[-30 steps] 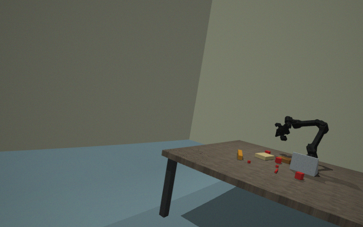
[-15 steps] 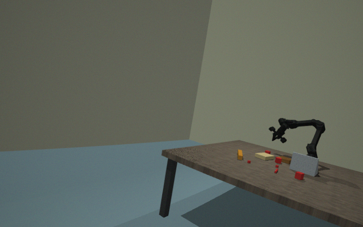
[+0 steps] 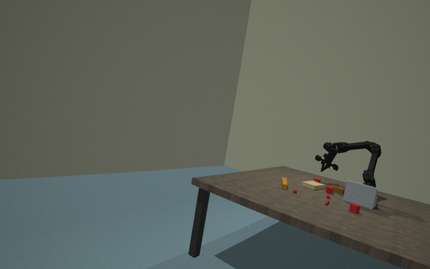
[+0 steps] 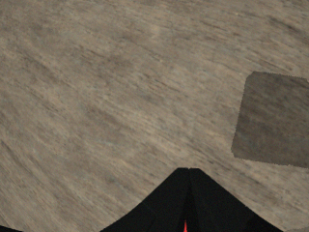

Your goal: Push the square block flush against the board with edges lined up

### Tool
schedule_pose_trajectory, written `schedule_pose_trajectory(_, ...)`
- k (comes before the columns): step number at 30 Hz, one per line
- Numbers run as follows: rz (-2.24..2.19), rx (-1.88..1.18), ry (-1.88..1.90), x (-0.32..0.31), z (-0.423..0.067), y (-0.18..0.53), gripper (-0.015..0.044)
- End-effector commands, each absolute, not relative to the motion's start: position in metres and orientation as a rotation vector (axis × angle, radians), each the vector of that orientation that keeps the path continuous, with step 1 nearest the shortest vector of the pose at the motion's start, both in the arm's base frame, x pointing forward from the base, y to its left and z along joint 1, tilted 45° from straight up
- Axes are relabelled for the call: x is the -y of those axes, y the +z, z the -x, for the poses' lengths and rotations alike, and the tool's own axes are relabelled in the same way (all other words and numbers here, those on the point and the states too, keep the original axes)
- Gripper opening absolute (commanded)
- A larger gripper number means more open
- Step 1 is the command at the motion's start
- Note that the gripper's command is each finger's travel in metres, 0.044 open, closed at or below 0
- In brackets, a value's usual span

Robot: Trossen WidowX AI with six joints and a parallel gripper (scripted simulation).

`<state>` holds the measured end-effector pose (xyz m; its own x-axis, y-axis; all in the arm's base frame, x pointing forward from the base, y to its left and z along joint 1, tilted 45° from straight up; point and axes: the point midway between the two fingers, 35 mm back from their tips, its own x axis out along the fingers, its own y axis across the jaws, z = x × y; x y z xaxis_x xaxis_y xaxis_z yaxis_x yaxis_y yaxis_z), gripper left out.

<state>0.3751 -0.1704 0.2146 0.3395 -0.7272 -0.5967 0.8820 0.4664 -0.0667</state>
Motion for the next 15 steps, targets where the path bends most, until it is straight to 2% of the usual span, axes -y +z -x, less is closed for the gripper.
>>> schedule_pose_trajectory(1, -0.184, -0.731, -1.047, 0.166, -0.372, 0.202, 0.0)
schedule_pose_trajectory(15, 0.142, -1.111, -0.932, 0.15, -0.354, 0.163, 0.0)
